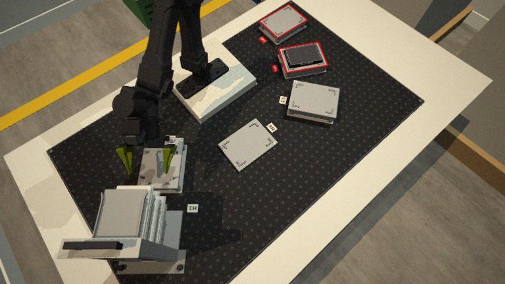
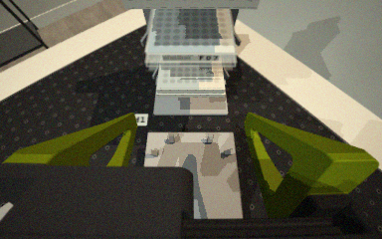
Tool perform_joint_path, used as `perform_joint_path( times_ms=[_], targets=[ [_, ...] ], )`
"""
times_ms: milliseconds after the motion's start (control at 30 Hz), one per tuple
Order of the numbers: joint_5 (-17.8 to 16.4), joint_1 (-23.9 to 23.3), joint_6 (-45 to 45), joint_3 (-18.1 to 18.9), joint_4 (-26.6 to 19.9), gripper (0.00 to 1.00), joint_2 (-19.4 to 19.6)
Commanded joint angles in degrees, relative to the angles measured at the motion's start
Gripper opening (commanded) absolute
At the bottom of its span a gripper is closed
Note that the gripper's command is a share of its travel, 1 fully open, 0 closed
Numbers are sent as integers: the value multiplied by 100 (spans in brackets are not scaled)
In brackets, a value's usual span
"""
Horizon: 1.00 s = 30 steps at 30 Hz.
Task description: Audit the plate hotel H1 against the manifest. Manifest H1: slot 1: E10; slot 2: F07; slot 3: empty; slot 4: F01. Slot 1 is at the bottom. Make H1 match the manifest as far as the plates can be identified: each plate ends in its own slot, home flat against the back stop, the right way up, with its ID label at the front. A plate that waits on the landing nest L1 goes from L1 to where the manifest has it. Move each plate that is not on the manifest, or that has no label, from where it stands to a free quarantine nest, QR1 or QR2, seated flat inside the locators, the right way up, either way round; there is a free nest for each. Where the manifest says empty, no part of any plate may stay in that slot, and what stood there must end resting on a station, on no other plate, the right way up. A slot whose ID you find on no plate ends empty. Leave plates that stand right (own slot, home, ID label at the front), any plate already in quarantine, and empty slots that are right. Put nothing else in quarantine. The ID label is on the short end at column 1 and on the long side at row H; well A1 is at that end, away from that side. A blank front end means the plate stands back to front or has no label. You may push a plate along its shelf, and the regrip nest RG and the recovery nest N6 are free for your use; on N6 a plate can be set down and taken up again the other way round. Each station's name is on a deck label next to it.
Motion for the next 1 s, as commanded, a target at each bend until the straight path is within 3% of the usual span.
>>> perform_joint_path(
  times_ms=[0, 567, 967],
  targets=[
    [3, 3, 5, 36, 20, 100, -19],
    [3, 3, 5, 36, 20, 100, -19],
    [-140, -161, -82, -250, -101, 100, -390]
  ],
)
